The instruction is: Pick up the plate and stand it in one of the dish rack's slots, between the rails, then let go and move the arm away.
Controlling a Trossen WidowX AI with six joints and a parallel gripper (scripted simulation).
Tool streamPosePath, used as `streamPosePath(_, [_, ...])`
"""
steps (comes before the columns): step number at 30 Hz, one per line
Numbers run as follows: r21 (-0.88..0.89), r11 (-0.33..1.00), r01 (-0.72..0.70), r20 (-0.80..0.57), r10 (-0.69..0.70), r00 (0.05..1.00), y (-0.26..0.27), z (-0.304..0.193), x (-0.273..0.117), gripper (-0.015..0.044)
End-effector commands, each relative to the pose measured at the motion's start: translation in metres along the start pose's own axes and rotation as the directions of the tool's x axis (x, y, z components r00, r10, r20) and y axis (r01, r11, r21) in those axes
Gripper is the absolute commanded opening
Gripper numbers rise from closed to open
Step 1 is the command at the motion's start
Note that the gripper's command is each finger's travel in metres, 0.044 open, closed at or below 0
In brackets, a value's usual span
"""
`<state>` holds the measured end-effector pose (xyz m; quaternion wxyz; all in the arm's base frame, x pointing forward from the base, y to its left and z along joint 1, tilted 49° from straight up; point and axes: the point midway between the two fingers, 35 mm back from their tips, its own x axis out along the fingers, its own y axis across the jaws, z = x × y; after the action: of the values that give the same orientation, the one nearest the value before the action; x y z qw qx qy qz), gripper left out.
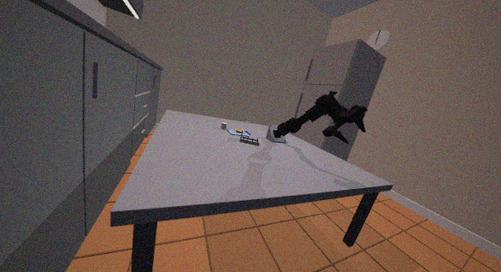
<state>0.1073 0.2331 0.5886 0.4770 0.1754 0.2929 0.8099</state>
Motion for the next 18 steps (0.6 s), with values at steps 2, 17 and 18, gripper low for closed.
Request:
streamPosePath(2, [-0.005, 1.0, -0.001, 0.001, 0.001, 1.0, 0.002, 0.0, 0.001, 0.04])
streamPosePath(17, [-0.228, 0.971, -0.07, 0.076, 0.089, 0.993, 0.087, -0.011, 0.014, 0.04])
streamPosePath(18, [-0.248, 0.966, -0.077, 0.084, 0.101, 0.991, 0.095, -0.013, 0.014, 0.04])
